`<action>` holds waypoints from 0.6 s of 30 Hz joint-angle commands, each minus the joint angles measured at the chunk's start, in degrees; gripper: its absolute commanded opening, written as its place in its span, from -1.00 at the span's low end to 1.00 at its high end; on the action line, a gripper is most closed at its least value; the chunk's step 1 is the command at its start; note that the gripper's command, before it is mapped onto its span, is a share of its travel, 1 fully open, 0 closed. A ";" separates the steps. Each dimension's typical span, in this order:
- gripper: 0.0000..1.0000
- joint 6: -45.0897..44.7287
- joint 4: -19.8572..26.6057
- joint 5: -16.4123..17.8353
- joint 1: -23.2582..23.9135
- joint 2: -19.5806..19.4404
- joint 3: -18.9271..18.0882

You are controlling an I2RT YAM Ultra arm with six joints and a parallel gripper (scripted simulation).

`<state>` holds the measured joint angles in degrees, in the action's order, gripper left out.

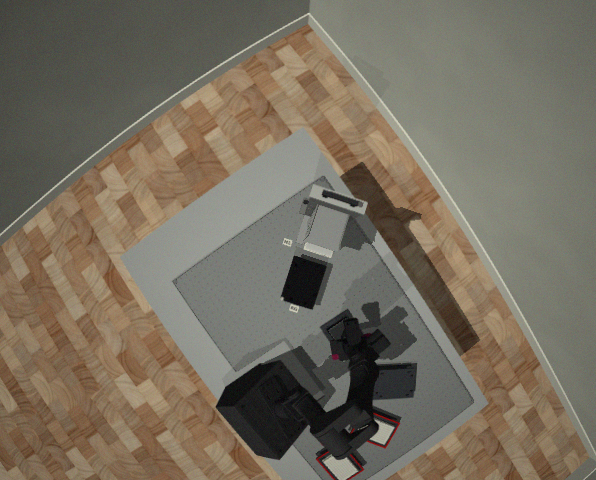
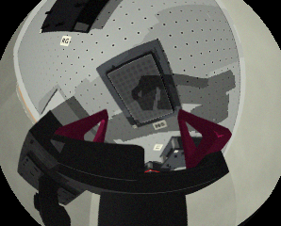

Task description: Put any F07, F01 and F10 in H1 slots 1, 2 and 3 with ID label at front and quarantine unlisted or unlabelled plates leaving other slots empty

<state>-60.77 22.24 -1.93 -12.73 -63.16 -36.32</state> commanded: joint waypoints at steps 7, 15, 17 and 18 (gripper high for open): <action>1.00 -14.05 0.01 0.00 -0.02 0.34 -0.19; 1.00 -23.50 0.01 0.00 -0.02 0.34 -0.19; 1.00 -23.51 -0.75 0.00 -0.01 -0.27 -0.04; 1.00 -23.52 -1.13 0.01 0.01 -0.58 0.03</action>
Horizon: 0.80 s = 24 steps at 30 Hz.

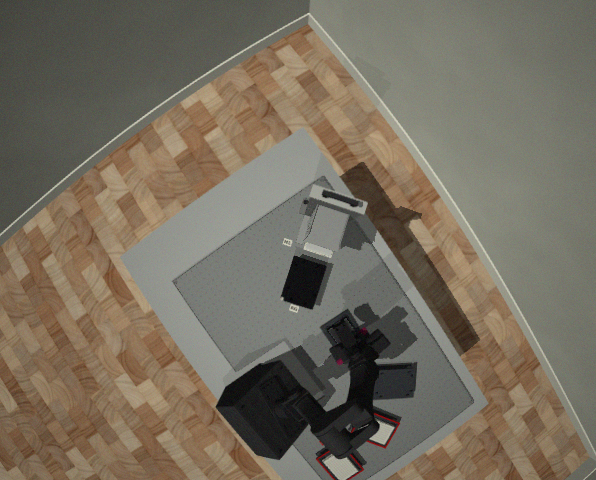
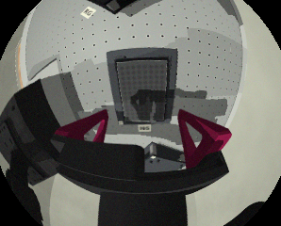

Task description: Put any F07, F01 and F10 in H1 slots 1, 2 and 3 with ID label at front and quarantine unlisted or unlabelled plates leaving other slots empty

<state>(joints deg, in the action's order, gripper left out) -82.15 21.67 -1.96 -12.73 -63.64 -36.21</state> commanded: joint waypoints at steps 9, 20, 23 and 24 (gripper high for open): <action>1.00 -2.22 -3.23 0.10 0.11 -2.30 0.39; 1.00 -2.30 -6.65 0.18 0.22 -5.26 0.85; 1.00 -2.33 -7.77 0.20 0.25 -6.27 0.97; 1.00 -2.34 -8.15 0.21 0.26 -6.61 1.00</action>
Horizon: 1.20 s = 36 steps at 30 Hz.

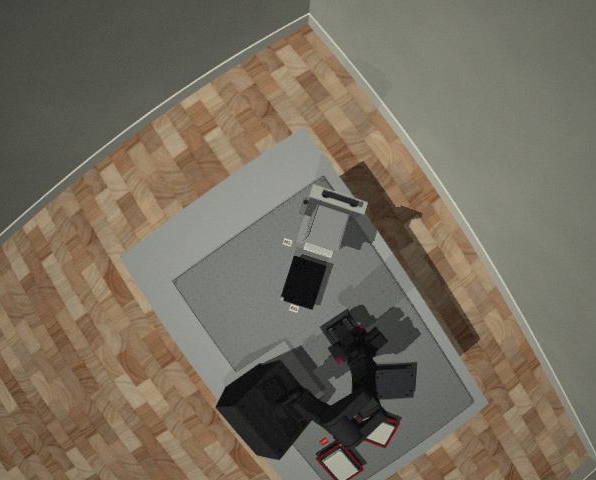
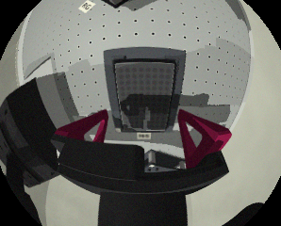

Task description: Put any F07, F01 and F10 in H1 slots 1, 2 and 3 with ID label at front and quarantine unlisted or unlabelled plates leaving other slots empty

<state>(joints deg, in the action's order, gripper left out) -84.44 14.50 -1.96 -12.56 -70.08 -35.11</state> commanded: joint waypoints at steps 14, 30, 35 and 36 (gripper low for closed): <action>1.00 -0.14 -5.41 0.29 0.22 -4.34 0.18; 1.00 -0.24 -10.40 0.38 0.35 -9.39 0.11; 1.00 -0.26 -11.60 0.40 0.38 -10.67 0.04; 1.00 -0.26 -11.61 0.40 0.38 -10.68 0.04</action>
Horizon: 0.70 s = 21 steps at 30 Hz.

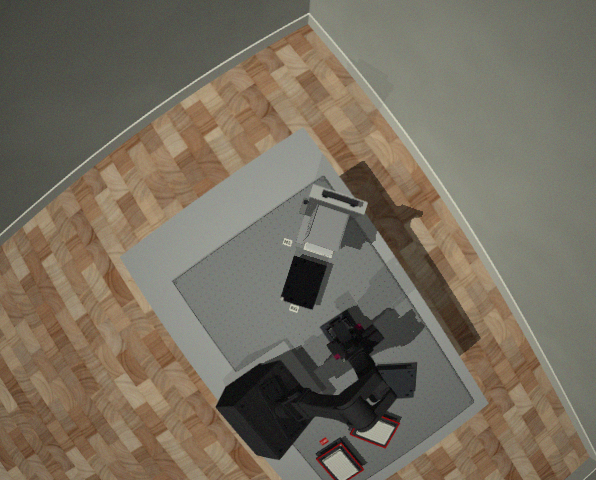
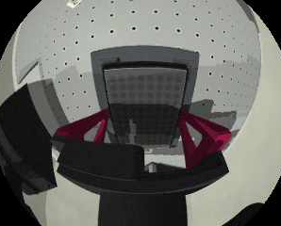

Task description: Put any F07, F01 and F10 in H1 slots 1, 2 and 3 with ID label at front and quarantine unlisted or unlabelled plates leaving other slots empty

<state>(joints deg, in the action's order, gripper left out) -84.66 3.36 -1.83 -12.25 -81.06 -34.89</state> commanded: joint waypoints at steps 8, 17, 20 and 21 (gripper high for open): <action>0.72 -0.03 -0.47 0.26 0.06 0.29 -0.17; 0.72 -0.03 -0.47 0.26 0.06 0.29 -0.17; 0.72 -0.03 -0.47 0.26 0.06 0.29 -0.17; 0.72 -0.03 -0.47 0.26 0.06 0.29 -0.17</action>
<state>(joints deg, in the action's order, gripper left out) -84.66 2.90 -1.80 -12.25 -81.03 -34.92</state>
